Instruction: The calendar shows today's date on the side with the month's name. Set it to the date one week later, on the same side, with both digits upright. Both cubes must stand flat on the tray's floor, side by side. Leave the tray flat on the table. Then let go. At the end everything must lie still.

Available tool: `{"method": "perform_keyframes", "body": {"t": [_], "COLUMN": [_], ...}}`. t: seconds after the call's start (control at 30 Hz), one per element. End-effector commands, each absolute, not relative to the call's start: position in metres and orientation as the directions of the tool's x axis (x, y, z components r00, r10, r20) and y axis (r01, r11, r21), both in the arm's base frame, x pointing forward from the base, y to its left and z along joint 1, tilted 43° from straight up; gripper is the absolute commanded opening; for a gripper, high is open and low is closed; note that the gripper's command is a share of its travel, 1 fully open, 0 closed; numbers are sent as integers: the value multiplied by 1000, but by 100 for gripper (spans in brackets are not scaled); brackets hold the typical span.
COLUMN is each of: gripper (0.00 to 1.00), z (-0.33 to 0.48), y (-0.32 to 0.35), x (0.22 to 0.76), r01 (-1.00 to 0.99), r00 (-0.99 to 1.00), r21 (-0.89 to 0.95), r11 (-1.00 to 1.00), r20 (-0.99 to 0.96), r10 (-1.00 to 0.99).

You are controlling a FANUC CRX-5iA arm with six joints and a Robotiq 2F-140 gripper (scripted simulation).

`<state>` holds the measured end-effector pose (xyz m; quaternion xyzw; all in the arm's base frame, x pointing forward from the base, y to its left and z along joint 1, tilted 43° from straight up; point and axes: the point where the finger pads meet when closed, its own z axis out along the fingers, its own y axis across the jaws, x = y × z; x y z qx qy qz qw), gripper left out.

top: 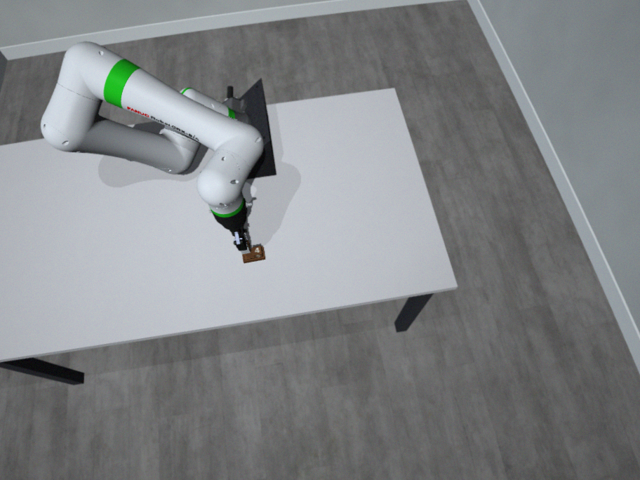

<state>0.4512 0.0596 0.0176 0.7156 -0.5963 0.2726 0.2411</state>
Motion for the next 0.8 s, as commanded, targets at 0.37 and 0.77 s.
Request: {"method": "perform_keyframes", "body": {"t": [0.37,0.77], "gripper": [16,16], "z": [48,-25], "y": [87,161], "x": [447,433], "r01": [-985,-942], "r00": [140,321], "r21": [20,145], "r11": [-172,-304], "r20": [678,660], "r10": [-721,-679]}}
